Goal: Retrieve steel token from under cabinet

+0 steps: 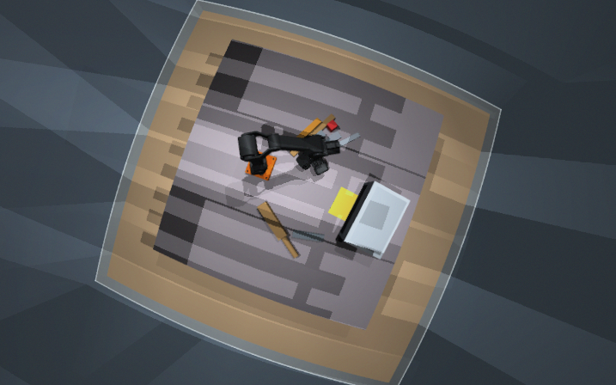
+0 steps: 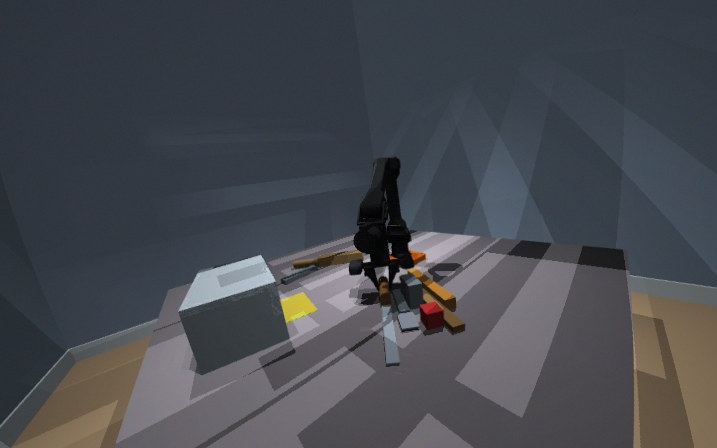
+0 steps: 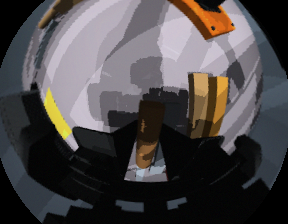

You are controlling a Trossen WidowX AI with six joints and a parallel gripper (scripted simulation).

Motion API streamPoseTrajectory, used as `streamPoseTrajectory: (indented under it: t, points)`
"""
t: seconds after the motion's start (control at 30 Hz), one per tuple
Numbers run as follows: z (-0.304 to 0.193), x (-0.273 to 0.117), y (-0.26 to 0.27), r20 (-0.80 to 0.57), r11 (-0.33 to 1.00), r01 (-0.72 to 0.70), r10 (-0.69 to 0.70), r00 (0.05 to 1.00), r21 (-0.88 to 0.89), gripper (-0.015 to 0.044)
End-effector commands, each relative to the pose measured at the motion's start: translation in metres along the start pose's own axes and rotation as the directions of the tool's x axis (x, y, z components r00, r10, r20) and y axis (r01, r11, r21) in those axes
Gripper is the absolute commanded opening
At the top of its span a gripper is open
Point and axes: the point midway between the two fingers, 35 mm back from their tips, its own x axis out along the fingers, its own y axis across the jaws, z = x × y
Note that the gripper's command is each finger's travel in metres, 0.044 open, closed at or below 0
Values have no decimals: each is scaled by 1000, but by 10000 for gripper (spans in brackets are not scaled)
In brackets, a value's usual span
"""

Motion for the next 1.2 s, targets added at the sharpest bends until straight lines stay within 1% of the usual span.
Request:
streamPoseTrajectory:
  t: [0.0, 0.53, 0.77, 0.8, 0.93, 1.03, 1.17]
  points:
    - [-1, 0, 0, -2, 999, 1, -1, 1000, -40, 0]
    - [-1, 0, 0, -2, 987, 0, -1, 1000, -158, 0]
    - [0, 0, 0, 0, 991, -1, 1, 1000, -134, 184]
    - [0, 0, 0, 0, 991, -1, 1, 1000, -134, 200]
    - [0, 0, 1, 1, 990, -5, 6, 1000, -138, 200]
    - [0, 0, 2, 0, 990, -5, 5, 1000, -138, 270]
    - [1, 2, 3, 0, 991, -5, 5, 1000, -133, 270]
